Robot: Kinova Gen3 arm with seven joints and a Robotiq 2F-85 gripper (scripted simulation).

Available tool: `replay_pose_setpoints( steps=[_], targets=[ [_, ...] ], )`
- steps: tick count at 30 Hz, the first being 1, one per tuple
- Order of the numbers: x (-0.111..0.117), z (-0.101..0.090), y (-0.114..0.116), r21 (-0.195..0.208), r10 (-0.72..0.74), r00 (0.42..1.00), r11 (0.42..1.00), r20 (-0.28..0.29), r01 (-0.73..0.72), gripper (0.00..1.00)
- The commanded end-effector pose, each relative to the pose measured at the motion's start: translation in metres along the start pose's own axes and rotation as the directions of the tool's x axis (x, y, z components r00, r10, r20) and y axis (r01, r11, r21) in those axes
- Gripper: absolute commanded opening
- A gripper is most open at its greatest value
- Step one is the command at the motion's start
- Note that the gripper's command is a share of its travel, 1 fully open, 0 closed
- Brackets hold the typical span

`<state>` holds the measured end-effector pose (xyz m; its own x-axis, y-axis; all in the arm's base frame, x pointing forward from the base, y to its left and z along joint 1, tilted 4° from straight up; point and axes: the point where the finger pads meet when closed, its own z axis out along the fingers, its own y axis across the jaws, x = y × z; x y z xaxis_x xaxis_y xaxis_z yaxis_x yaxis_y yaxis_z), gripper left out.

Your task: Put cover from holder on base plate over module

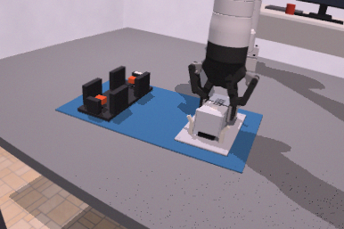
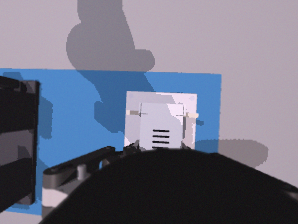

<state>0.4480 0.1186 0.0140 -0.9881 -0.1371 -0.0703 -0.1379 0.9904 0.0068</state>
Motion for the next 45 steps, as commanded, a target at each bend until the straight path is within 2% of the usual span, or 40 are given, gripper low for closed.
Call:
replay_pose_setpoints(
  steps=[1,11,45],
  targets=[
    [0.0002,-0.0005,0.0002,-0.001,0.0,1.0,1.0,0.0,0.0,0.0],
    [-0.0035,0.005,0.0004,-0.001,0.0,1.0,1.0,0.0,0.0,0.0],
    [-0.0053,0.005,0.0003,-0.001,0.0,1.0,1.0,0.0,0.0,0.0]
  ],
)
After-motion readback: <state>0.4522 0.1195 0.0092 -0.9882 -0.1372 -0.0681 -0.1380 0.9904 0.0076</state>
